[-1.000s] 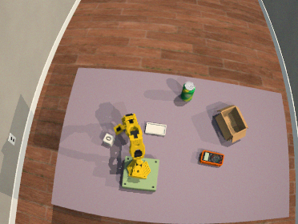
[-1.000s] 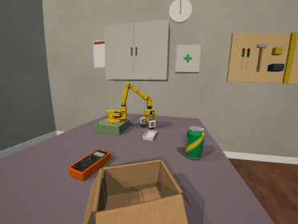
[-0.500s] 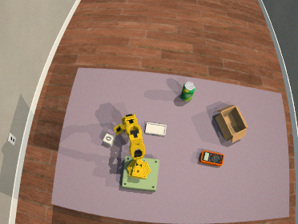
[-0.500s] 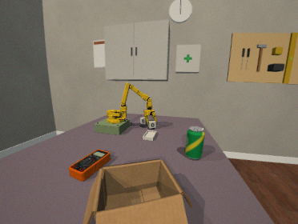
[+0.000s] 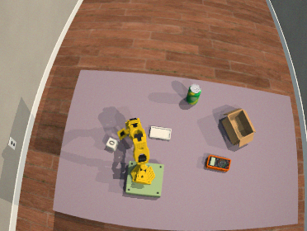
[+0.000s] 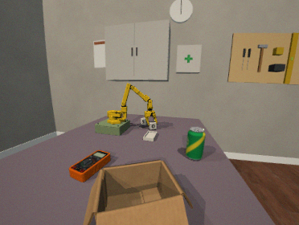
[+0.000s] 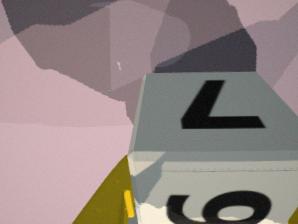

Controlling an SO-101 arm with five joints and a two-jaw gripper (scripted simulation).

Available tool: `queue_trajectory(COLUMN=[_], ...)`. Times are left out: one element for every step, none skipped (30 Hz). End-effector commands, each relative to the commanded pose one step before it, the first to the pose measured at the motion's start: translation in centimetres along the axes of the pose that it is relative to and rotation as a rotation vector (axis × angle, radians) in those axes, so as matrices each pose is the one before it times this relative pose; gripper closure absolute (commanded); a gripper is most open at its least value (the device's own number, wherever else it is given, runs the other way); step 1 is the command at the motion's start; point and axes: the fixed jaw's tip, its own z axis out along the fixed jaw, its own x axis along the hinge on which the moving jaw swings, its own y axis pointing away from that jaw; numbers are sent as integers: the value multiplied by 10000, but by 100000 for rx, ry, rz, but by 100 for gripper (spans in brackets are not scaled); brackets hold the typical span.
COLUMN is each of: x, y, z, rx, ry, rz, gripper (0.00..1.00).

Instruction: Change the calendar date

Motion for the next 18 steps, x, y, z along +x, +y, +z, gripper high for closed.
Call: queue_trajectory(x=[-2242,0,0,0,0,0,0,0,0,0,0,0,-1,0,0,0,0,0], y=[5182,0,0,0,0,0,0,0,0,0,0,0,-1,0,0,0,0,0], z=[4541,0,0,0,0,0,0,0,0,0,0,0,0,0,0,0,0,0], rx=[-2481,0,0,0,0,0,0,0,0,0,0,0,-1,0,0,0,0,0], ry=[-497,0,0,0,0,0,0,0,0,0,0,0,-1,0,0,0,0,0], rz=[-25,0,0,0,0,0,0,0,0,0,0,0,0,0,0,0,0,0], gripper=[91,88,85,82,79,76,75,74,73,73,73,73,73,73,73,73,73,73])
